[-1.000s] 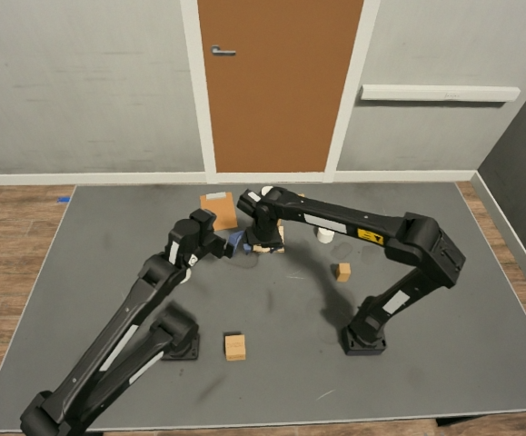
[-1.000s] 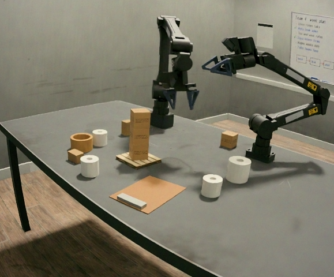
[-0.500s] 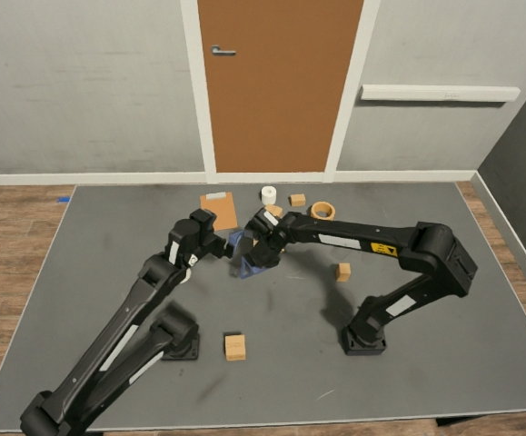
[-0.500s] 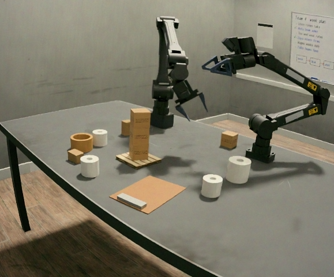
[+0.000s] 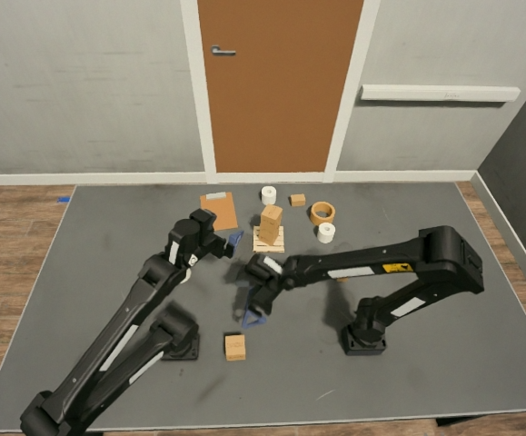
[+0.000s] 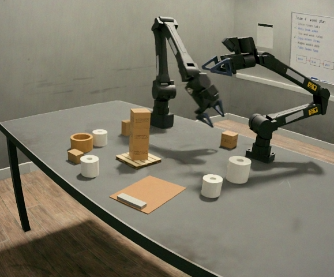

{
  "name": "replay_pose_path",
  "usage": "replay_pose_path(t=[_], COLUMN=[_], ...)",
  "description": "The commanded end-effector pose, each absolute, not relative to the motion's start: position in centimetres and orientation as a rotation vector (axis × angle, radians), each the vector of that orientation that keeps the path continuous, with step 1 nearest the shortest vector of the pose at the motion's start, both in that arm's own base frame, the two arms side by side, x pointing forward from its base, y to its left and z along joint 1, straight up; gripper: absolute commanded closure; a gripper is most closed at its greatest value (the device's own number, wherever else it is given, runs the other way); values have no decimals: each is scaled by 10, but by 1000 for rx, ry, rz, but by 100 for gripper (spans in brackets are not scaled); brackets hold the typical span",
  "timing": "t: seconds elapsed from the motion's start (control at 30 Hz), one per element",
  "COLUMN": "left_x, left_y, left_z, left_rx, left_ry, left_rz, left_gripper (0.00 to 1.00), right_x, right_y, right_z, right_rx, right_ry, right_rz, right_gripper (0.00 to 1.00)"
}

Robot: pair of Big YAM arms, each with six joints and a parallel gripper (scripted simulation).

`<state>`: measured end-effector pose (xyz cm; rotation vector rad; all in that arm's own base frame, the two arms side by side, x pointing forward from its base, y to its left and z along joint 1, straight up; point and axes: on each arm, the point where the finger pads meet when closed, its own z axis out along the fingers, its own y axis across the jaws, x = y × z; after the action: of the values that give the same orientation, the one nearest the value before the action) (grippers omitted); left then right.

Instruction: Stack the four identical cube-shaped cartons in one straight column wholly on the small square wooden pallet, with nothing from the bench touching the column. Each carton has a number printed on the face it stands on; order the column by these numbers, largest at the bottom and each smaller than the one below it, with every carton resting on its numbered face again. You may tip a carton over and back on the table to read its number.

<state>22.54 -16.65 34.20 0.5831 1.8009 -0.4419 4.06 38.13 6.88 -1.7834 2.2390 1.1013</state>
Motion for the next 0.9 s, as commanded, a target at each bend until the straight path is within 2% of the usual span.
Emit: replay_pose_path(t=[0.0,0.2,0.43,0.87], left_x=[226,226,226,226], left_y=[-167,-167,-167,-167], left_z=[358,358,358,358], left_rx=[585,585,585,585], left_ry=[1776,1776,1776,1776], left_rz=[-442,-442,-442,-442], left_gripper=[0,0,0,0], right_x=[23,-21,-26,-19], right_y=[400,392,369,381], right_z=[75,53,23,33], right_rx=[-1843,-1981,-2056,-2008], right_ry=[2096,1957,1876,1850], right_rz=[1067,832,579,536], right_gripper=[17,17,17,17])
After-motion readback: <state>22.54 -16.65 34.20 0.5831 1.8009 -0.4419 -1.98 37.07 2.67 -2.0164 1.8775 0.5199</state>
